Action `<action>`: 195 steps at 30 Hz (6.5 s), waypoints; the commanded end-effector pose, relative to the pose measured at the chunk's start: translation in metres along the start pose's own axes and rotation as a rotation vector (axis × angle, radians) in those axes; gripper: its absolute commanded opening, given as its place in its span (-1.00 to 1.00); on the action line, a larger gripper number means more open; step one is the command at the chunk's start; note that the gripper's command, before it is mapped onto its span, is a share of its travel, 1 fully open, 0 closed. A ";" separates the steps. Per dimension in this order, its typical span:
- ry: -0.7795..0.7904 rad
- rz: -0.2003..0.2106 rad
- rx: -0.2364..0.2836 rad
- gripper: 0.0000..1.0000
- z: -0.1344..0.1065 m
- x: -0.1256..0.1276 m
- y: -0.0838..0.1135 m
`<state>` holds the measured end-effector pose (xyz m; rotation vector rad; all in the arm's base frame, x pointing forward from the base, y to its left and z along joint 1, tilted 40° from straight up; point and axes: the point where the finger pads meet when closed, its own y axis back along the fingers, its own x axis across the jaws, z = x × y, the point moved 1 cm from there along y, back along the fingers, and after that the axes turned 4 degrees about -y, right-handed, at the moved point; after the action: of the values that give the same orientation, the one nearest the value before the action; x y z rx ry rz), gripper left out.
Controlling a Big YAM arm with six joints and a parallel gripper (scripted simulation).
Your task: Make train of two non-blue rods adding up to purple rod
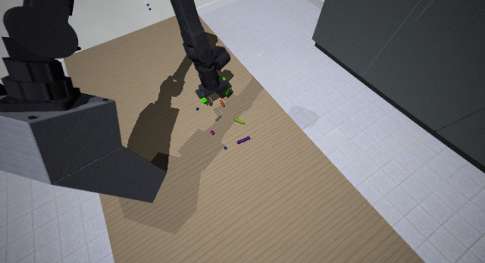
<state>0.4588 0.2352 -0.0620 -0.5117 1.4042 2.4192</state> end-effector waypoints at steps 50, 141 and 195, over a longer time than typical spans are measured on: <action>0.151 0.008 -0.006 -0.53 -0.102 0.089 0.002; 0.138 0.006 -0.005 -0.53 -0.105 0.088 -0.057; 0.139 0.009 0.002 -0.53 -0.113 0.090 -0.053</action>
<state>0.4235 0.1706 -0.1901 -0.6820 1.4627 2.4246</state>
